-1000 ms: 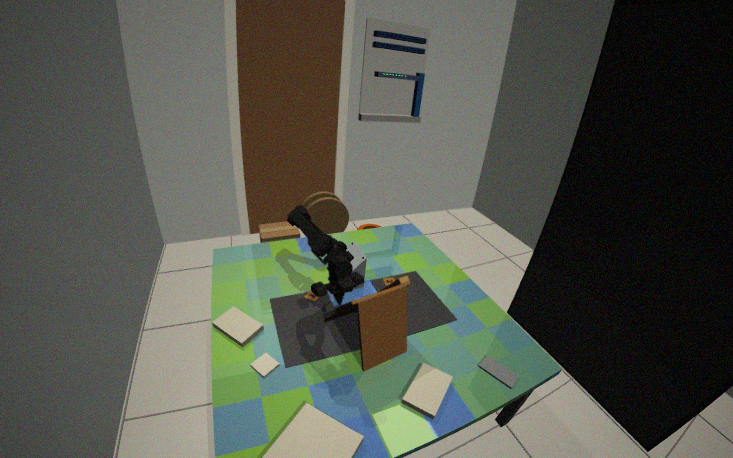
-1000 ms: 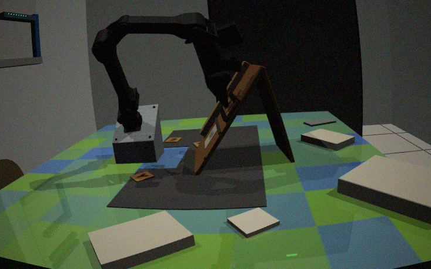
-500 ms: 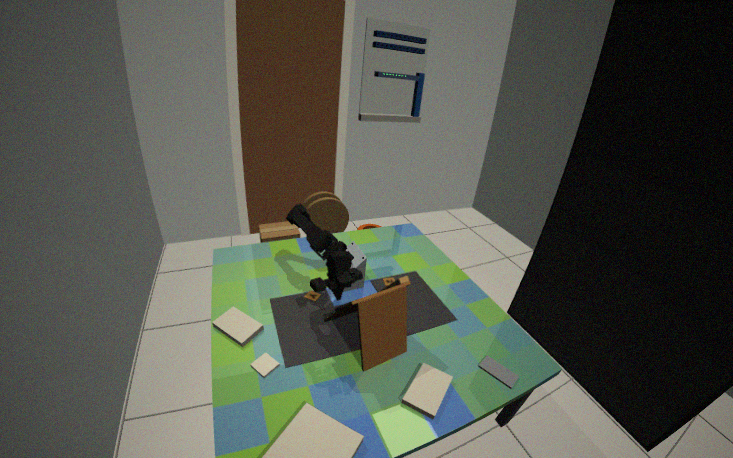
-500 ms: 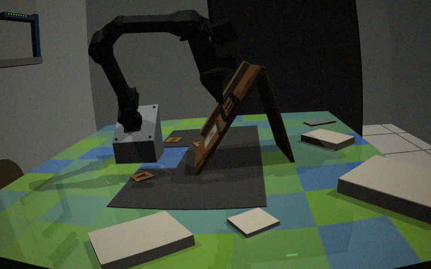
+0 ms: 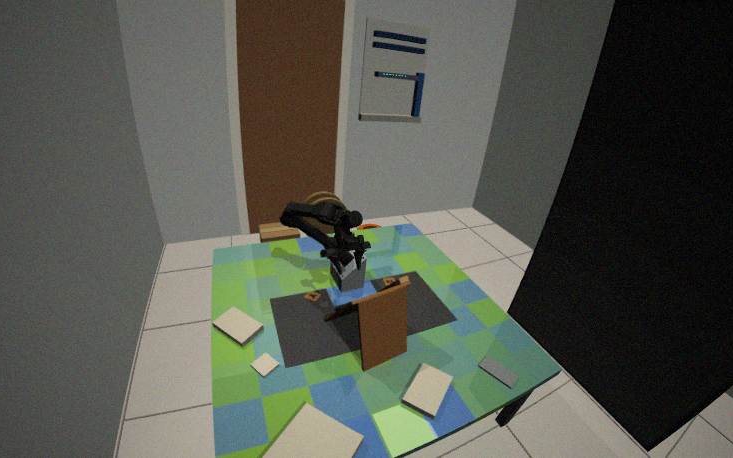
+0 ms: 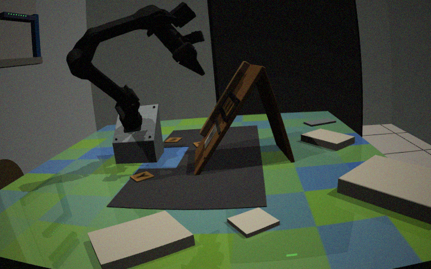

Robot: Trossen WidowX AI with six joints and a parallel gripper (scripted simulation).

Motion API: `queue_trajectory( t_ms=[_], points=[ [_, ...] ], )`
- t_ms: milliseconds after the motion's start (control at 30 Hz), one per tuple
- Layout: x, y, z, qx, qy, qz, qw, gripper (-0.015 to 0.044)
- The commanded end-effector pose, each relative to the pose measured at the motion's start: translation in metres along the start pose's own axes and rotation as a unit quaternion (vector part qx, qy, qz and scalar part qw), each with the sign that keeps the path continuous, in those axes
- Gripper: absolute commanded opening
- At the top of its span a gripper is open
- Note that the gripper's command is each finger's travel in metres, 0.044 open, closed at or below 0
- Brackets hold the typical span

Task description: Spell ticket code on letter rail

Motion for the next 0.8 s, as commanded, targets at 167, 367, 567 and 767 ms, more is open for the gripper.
queue_trajectory(
  t_ms=[167,367,567,767],
  points=[
    [-0.030,-0.047,0.038,0.001,0.008,-0.157,0.987,0.0440],
    [-0.031,-0.048,0.038,0.002,0.009,-0.161,0.987,0.0440],
    [-0.031,-0.048,0.038,0.002,0.009,-0.161,0.987,0.0440],
    [-0.031,-0.048,0.038,0.002,0.009,-0.161,0.987,0.0440]
  ],
)
Point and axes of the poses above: the point midway between the two fingers, 35 mm back from their tips, its own y axis out along the fingers, its own z axis across the jaws, x = y × z, the point moved 2 cm from there along -y, back along the fingers, and after that the axes turned 7 degrees about -y, right-handed, at the moved point
